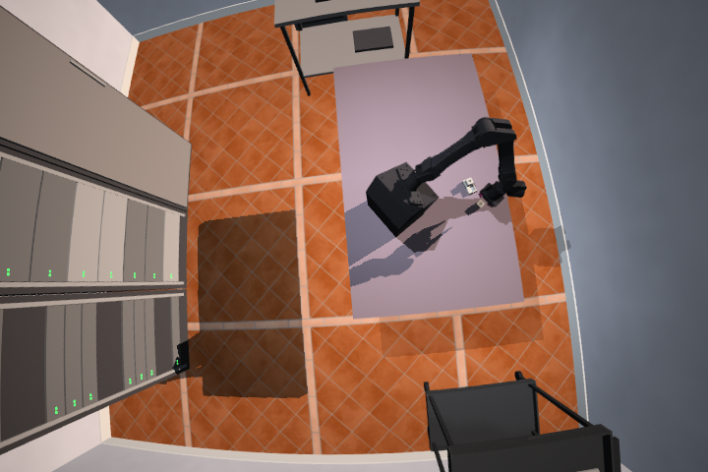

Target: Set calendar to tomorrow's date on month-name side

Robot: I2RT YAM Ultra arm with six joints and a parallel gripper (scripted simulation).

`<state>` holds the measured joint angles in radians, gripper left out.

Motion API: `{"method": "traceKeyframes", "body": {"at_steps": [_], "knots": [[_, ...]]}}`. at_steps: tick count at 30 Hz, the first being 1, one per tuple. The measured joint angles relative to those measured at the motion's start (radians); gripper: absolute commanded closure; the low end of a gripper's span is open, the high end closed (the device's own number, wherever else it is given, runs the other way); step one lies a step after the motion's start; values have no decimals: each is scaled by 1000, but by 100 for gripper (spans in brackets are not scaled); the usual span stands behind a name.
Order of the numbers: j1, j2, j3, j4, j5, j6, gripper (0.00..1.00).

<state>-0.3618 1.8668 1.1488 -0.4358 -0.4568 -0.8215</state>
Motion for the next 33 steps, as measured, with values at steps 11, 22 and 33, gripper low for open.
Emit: {"method": "traceKeyframes", "body": {"at_steps": [11,22,33], "knots": [[7,0,0,19,4,5,53],[24,37,0,55,9,18,53],[39,82,0,101,17,37,53]]}}
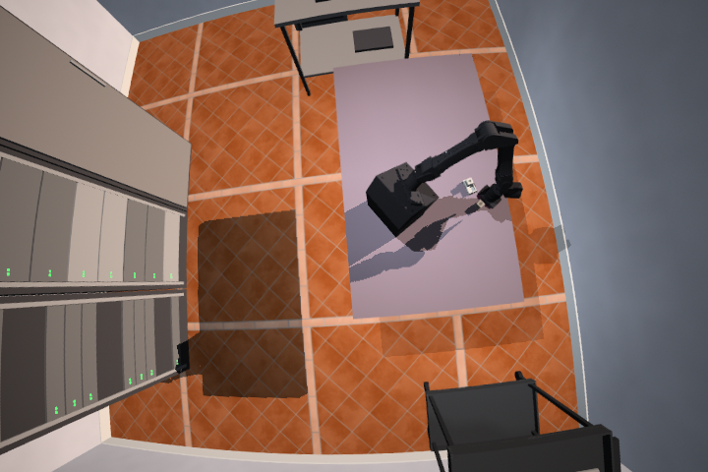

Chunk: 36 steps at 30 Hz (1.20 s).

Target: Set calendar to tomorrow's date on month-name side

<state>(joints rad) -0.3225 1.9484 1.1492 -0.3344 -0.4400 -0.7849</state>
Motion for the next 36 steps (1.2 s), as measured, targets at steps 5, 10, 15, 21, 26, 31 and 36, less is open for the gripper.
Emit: {"method": "traceKeyframes", "body": {"at_steps": [5,10,15,21,26,31,36], "knots": [[8,15,0,21,3,7,53],[11,32,0,38,6,14,53],[17,45,8,48,7,19,53],[17,45,8,56,8,21,53],[17,45,8,56,8,21,53],[17,45,8,56,8,21,53],[17,45,8,56,8,21,53]]}}
